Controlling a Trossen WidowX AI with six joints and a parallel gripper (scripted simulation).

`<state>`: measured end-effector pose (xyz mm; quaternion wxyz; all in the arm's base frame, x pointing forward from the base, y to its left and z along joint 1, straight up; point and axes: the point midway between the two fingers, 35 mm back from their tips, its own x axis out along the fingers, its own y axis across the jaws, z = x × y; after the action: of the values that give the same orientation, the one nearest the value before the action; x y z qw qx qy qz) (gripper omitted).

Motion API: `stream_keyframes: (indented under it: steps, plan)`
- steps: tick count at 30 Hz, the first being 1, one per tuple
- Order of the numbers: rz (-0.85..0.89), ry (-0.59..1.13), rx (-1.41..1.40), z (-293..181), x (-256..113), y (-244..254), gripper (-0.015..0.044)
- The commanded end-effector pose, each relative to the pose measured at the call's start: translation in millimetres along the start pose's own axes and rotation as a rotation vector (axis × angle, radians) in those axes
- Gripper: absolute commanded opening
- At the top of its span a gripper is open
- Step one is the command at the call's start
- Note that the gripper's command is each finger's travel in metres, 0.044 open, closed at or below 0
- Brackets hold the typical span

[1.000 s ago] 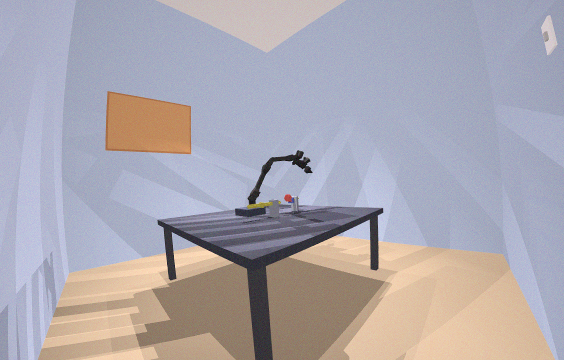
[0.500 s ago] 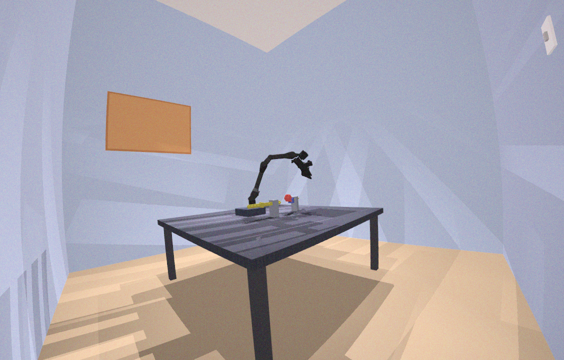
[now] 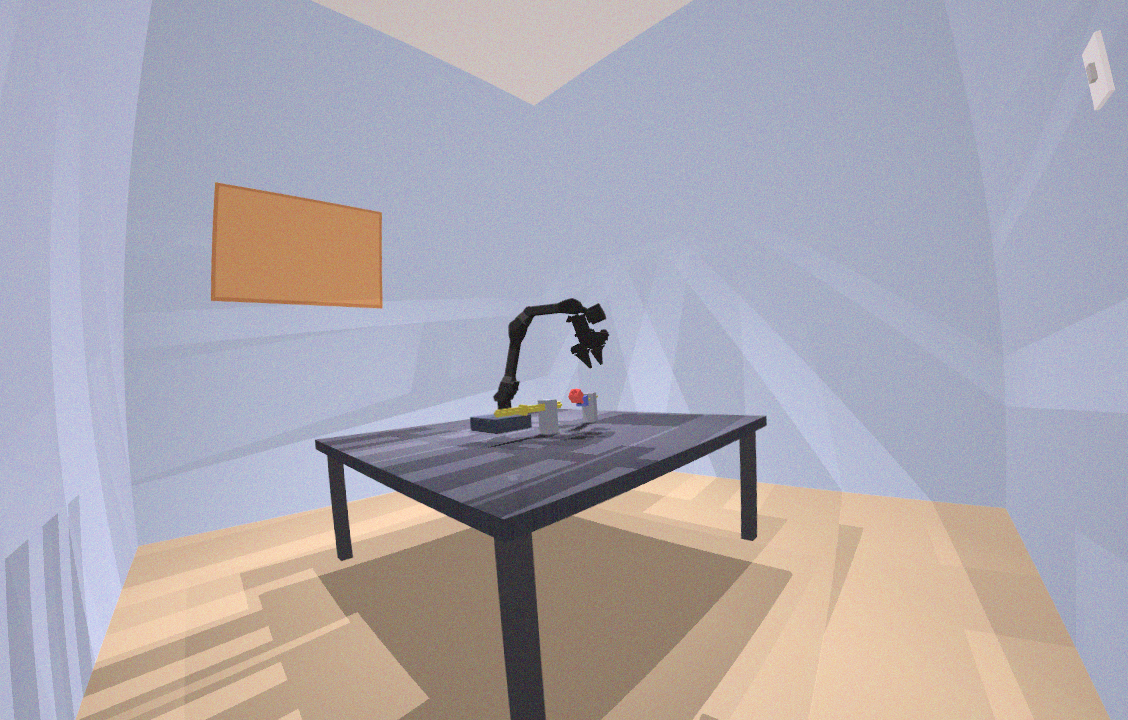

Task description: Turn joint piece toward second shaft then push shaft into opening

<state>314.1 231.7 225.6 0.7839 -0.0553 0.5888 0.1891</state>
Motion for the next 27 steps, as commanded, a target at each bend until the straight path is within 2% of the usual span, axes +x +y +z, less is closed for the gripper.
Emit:
stream_keyframes:
  steps: [1,8,14,27]
  plan:
    - [-0.068,0.084,0.055,-19.8,-2.4,-39.1,0.044]
    - [-0.159,0.249,0.183,-64.6,-18.3,-102.2,0.044]
    - [-0.166,0.265,0.19,-69.3,-20.1,-107.2,0.044]
    - [-0.155,0.301,-0.206,-70.7,-15.1,-106.4,0.044]
